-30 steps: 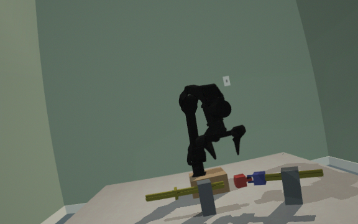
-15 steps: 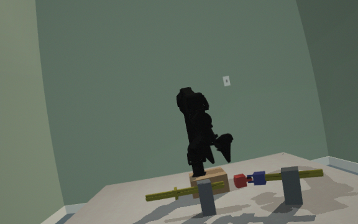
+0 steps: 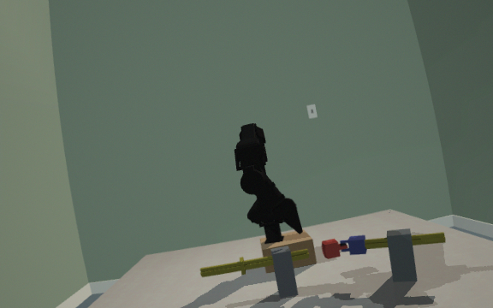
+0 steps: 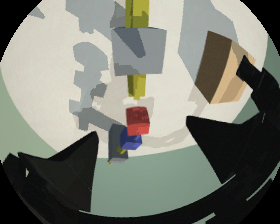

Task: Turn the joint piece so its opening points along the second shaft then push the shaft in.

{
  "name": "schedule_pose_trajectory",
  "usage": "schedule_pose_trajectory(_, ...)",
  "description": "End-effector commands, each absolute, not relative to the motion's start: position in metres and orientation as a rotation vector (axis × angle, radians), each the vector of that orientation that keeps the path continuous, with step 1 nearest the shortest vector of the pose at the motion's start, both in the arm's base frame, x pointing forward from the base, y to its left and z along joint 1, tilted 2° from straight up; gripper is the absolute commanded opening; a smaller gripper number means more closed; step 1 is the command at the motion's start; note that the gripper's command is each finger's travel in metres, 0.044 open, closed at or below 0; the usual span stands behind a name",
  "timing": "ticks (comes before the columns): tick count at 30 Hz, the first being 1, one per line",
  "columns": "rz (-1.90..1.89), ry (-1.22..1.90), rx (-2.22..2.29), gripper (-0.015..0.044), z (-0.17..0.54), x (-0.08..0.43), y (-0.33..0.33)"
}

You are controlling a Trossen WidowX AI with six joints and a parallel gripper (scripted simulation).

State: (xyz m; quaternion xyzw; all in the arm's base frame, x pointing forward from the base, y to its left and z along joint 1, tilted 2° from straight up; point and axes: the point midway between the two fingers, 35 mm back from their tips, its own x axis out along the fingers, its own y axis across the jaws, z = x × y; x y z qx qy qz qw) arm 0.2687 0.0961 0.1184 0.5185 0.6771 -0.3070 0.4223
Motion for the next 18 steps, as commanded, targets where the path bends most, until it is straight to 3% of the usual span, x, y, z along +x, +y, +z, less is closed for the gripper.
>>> schedule_pose_trajectory(1,-0.814,1.689,1.38,0.044,0.117,0.267,0.092)
schedule_pose_trajectory(18,-0.6,1.642,1.146,0.044,0.116,0.285,0.059)
